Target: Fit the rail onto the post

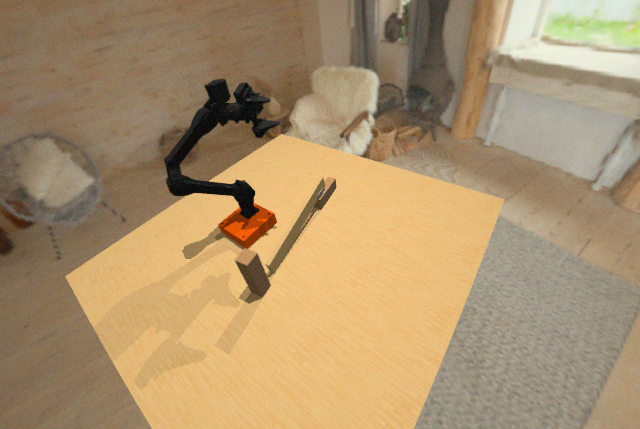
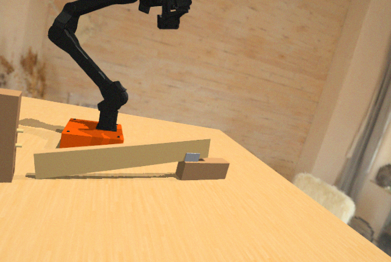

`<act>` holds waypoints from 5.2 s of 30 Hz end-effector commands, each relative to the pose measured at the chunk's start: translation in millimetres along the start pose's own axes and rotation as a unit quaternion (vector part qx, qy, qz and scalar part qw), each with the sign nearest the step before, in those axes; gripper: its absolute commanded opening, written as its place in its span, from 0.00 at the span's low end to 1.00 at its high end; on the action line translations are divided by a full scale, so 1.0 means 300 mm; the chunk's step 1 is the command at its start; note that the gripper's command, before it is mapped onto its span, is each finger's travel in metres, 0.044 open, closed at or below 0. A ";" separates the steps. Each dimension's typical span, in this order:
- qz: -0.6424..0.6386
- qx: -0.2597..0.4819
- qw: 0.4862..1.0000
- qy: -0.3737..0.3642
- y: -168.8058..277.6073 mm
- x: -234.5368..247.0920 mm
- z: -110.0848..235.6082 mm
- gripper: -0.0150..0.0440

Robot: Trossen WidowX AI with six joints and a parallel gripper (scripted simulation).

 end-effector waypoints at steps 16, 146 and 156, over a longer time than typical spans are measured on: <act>0.240 0.184 0.860 -0.411 0.376 0.488 -0.462 1.00; 0.049 0.129 0.711 -0.689 0.922 1.008 -0.320 0.25; 0.049 0.129 0.711 -0.689 0.918 0.991 -0.322 0.25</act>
Point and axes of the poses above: the point midway between the two fingers, 35 mm back from their tips, its own z axis back along the fingers, its own x axis across the jaws, y = z × x, the point moved 5 cm from there along z, back along the fingers, and after that the axes turned 3 degrees about z, right-handed, at the moved point
